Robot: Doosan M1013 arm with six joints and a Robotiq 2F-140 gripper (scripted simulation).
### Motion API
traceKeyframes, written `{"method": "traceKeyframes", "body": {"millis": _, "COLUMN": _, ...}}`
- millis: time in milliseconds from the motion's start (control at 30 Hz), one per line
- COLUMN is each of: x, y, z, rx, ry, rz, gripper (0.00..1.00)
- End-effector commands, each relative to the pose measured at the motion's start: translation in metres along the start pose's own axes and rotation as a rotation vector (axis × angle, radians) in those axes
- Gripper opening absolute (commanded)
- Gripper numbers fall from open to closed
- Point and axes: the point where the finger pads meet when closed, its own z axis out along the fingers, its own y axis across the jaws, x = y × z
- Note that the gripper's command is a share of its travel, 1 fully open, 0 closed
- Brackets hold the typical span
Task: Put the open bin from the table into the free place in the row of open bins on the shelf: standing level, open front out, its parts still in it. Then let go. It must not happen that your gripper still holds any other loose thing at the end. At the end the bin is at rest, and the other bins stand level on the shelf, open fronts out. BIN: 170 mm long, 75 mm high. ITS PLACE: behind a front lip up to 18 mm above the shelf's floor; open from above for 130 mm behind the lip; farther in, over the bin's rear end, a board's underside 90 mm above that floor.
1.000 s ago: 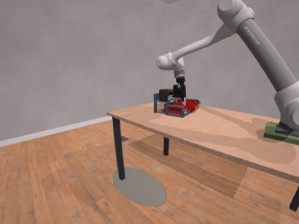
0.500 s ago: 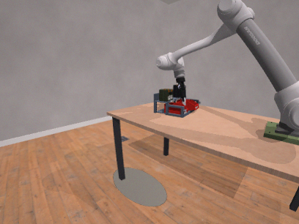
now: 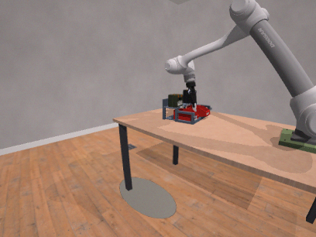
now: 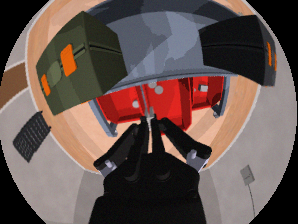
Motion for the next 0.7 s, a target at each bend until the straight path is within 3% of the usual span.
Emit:
{"method": "traceKeyframes", "body": {"millis": 0, "x": 0.0011, "y": 0.0014, "z": -0.0014, "rx": 0.004, "ry": -0.003, "rz": 0.002, "gripper": 0.0}}
{"method": "traceKeyframes", "body": {"millis": 667, "x": -0.0001, "y": 0.0015, "z": -0.001, "rx": 0.003, "ry": 0.003, "rz": 0.001, "gripper": 0.0}}
